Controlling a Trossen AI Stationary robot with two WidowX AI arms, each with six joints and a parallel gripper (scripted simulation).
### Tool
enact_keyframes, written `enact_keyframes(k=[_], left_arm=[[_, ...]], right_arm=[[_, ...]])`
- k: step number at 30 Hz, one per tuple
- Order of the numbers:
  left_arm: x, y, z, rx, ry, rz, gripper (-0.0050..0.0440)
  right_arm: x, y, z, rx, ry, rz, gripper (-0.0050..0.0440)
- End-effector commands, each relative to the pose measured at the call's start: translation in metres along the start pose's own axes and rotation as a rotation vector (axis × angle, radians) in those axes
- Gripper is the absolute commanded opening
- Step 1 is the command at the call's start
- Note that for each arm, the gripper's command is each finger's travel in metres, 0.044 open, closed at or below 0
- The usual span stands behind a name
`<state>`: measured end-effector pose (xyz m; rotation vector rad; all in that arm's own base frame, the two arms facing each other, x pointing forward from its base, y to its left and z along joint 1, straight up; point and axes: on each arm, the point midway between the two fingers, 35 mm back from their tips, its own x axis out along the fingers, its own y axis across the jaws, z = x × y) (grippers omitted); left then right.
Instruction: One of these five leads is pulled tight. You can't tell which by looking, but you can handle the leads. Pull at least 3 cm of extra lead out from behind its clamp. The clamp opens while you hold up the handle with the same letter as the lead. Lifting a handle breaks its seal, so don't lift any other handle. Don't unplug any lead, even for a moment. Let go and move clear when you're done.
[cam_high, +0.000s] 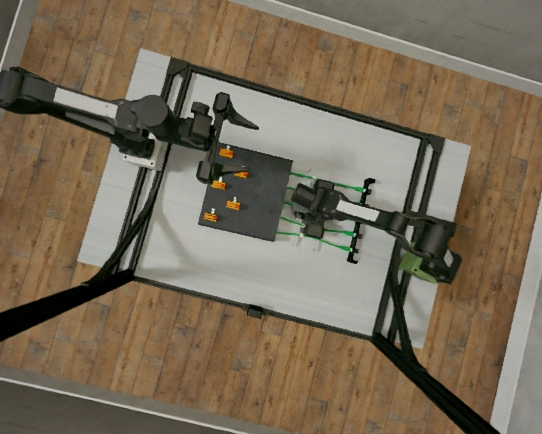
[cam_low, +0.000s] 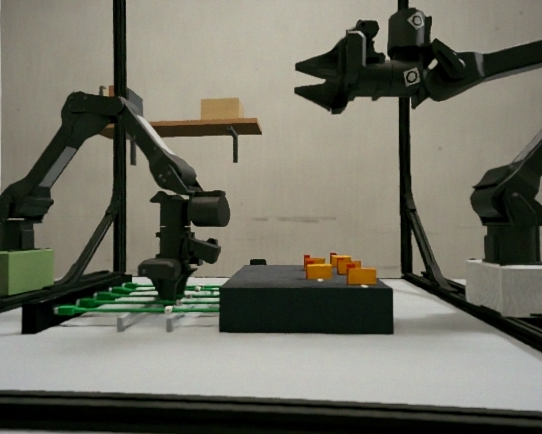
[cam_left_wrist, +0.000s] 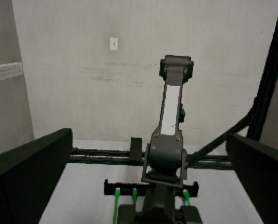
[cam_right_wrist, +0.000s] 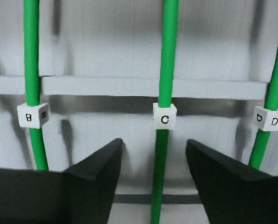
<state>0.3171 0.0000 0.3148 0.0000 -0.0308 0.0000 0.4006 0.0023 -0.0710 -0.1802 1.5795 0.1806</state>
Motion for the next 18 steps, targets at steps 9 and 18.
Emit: enact_keyframes(k=[9, 18], left_arm=[[-0.0011, 0.0000, 0.0077, 0.000, -0.018, 0.000, 0.0440], [-0.0011, 0.0000, 0.0077, 0.000, -0.018, 0.000, 0.0440]], right_arm=[[-0.0034, -0.0005, 0.0036, -0.006, -0.016, -0.002, 0.0209], [-0.0108, -0.0015, 0.0067, 0.000, -0.031, -0.007, -0.0050]])
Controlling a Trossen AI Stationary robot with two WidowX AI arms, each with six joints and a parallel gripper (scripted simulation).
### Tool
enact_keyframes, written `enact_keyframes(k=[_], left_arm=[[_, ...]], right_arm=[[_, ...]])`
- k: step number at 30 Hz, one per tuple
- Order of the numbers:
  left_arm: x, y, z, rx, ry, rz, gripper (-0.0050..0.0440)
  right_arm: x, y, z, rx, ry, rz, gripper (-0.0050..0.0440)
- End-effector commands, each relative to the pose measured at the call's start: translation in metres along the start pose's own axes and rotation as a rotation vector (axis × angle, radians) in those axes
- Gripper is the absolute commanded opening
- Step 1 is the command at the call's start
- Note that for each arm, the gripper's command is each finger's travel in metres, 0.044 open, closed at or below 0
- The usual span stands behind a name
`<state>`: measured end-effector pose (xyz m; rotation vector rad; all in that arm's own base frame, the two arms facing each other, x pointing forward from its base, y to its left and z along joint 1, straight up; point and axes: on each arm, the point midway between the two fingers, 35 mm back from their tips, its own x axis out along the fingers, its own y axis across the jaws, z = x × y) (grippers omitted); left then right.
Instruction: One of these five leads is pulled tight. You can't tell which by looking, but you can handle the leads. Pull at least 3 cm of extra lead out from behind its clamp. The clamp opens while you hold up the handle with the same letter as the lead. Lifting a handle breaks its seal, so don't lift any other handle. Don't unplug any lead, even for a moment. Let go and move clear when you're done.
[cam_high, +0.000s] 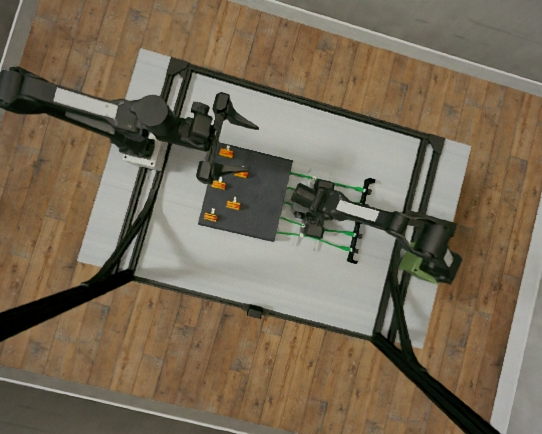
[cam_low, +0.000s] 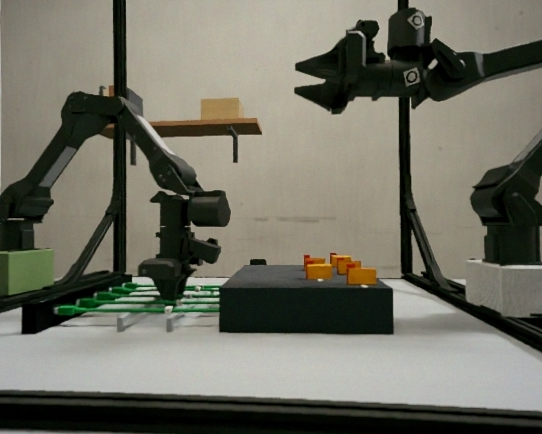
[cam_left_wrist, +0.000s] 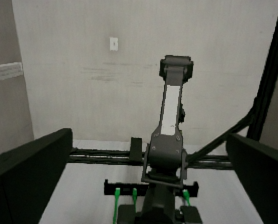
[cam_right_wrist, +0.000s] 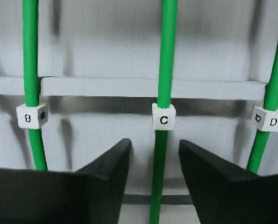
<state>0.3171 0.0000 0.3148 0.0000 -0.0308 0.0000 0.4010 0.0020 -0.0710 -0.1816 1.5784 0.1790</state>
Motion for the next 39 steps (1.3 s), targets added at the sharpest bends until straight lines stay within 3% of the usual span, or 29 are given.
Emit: enact_keyframes(k=[1, 15, 16, 32, 33, 39], left_arm=[[-0.001, 0.000, 0.008, 0.000, -0.018, 0.000, 0.0440], [-0.001, 0.000, 0.008, 0.000, -0.018, 0.000, 0.0440], [-0.001, 0.000, 0.008, 0.000, -0.018, 0.000, 0.0440], [-0.001, 0.000, 0.008, 0.000, -0.018, 0.000, 0.0440], [-0.001, 0.000, 0.008, 0.000, -0.018, 0.000, 0.0440], [-0.001, 0.000, 0.008, 0.000, -0.018, 0.000, 0.0440]], right_arm=[[-0.011, -0.001, 0.006, 0.000, -0.030, -0.005, -0.0050], [-0.011, -0.001, 0.006, 0.000, -0.030, -0.005, -0.0050], [-0.031, -0.002, 0.006, 0.000, -0.029, -0.009, -0.0050], [-0.031, -0.002, 0.006, 0.000, -0.029, -0.009, -0.0050], [-0.043, -0.001, 0.005, -0.001, -0.024, -0.006, -0.0050], [-0.043, -0.001, 0.005, -0.001, -0.024, -0.006, -0.0050]])
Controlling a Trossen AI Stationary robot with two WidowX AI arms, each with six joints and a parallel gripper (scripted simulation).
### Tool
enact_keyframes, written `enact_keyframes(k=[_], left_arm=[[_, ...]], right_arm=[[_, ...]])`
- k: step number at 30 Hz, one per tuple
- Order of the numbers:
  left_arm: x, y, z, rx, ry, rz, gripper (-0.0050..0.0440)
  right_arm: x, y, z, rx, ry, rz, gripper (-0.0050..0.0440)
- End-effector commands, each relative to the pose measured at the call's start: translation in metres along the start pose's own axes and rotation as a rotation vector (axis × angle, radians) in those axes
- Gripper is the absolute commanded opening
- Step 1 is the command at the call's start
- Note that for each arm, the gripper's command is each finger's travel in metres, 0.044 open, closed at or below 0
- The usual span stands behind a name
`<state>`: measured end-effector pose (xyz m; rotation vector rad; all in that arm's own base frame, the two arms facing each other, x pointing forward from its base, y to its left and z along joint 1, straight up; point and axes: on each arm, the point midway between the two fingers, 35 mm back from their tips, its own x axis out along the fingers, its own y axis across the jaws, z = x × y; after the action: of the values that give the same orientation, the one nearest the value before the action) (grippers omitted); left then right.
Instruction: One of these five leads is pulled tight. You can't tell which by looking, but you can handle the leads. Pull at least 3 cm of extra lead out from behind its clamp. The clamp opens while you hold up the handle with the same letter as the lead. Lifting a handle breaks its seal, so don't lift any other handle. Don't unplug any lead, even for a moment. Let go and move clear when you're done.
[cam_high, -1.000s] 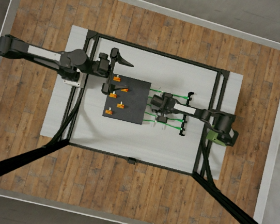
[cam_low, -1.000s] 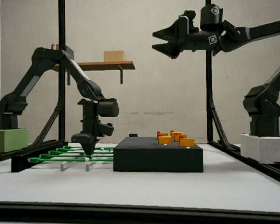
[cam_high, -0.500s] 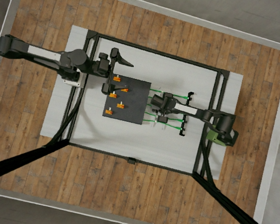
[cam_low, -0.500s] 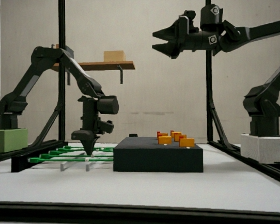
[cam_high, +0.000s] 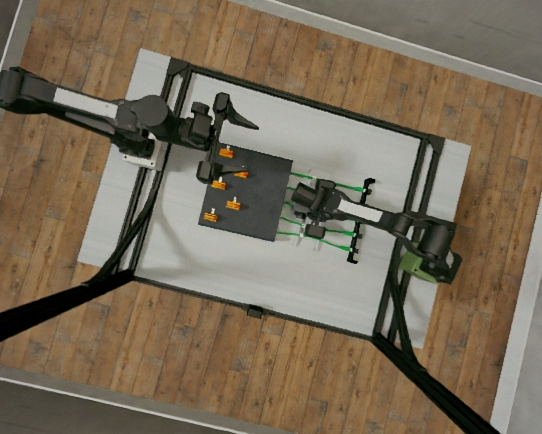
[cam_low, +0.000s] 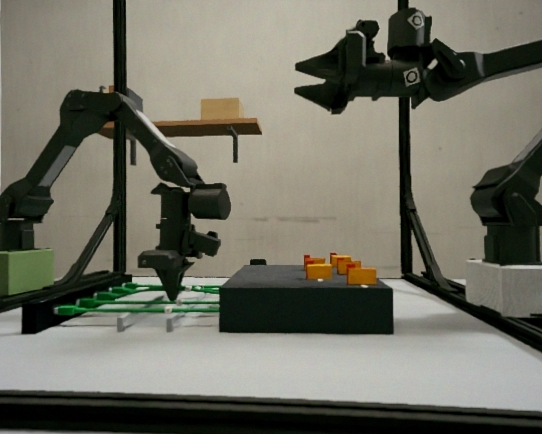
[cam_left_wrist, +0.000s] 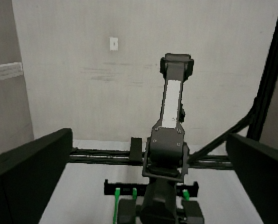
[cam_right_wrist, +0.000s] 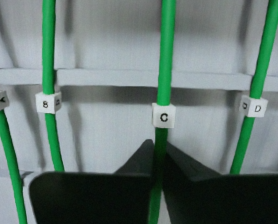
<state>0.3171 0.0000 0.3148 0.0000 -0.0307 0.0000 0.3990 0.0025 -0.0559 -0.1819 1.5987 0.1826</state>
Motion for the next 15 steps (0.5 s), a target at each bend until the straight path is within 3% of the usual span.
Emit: enact_keyframes(k=[1, 15], left_arm=[[-0.0011, 0.0000, 0.0077, 0.000, -0.018, 0.000, 0.0440], [-0.0011, 0.0000, 0.0077, 0.000, -0.018, 0.000, 0.0440]], right_arm=[[-0.0280, -0.0021, 0.0066, 0.001, -0.044, -0.011, -0.0050], [-0.0344, -0.0014, 0.0061, 0.000, -0.037, -0.008, -0.0050]])
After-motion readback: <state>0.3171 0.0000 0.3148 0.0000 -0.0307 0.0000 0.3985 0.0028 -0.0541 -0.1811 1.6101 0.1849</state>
